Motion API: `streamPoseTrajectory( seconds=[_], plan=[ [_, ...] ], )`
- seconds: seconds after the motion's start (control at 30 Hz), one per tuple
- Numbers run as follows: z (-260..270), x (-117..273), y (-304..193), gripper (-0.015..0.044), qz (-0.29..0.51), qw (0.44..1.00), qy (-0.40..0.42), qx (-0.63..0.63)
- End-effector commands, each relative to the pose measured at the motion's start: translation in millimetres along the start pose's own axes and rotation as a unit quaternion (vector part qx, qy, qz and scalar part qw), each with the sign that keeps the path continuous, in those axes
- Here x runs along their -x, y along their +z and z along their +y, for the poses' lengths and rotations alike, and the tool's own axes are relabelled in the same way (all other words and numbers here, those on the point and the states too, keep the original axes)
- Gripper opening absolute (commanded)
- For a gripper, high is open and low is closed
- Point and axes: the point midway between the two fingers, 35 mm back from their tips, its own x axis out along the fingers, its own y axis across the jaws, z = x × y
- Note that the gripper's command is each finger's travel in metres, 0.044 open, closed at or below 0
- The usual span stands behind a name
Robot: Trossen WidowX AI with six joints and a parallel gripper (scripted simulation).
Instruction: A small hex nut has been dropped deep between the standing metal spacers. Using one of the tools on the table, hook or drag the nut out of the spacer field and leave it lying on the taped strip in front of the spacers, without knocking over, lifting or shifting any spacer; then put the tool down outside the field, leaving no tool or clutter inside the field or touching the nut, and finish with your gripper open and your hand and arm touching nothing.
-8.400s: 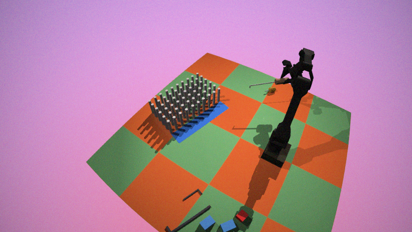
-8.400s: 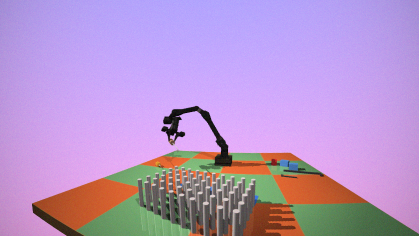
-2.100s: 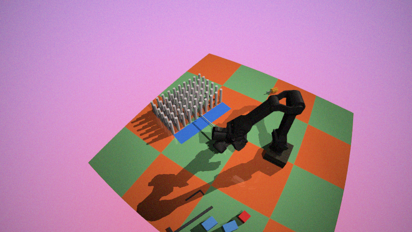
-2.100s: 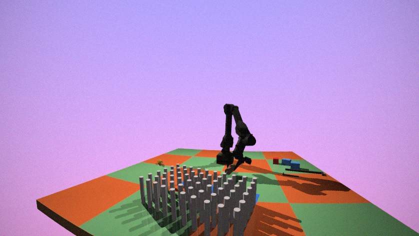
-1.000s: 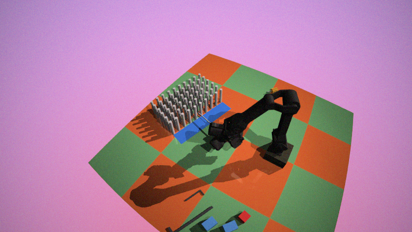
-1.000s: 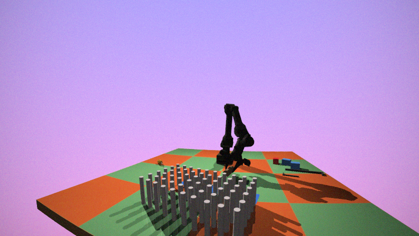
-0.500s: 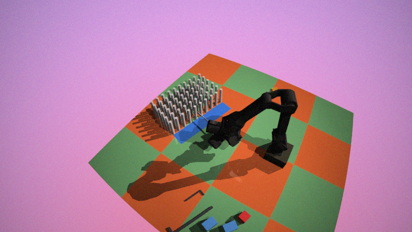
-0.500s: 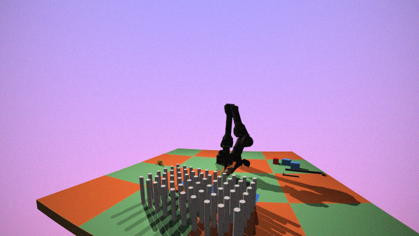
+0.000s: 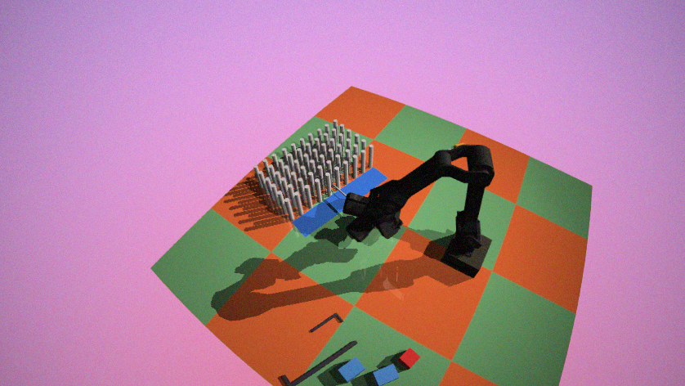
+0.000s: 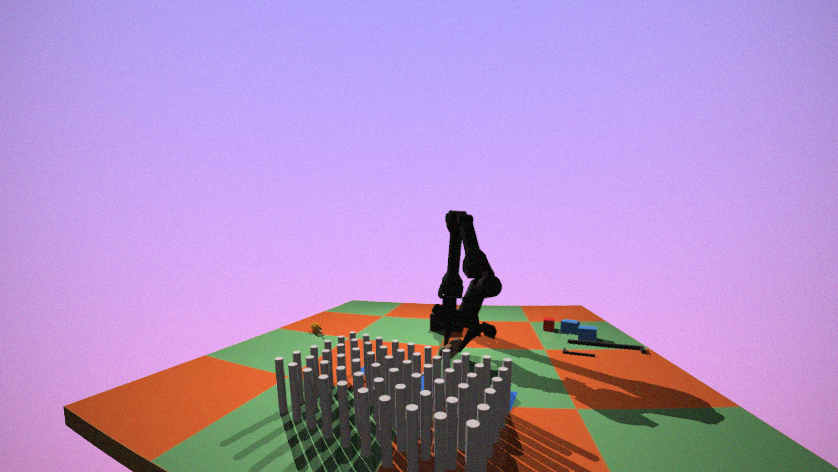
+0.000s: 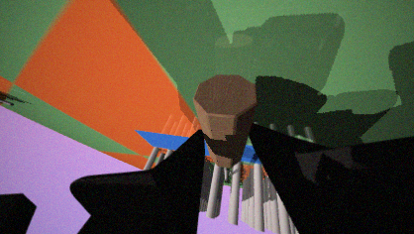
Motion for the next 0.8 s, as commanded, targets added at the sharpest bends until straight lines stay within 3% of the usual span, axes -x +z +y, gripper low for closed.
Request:
streamPoseTrajectory(
  seconds=[0.0, 0.77],
  plan=[
    [-1.1, -1.2, -5.3, 0.0, 0.003, 1.0, -0.001, 0.0],
    [-1.0, -10.0, -22.4, 0.0, 0.004, 1.0, -0.001, -0.001]
  ],
)
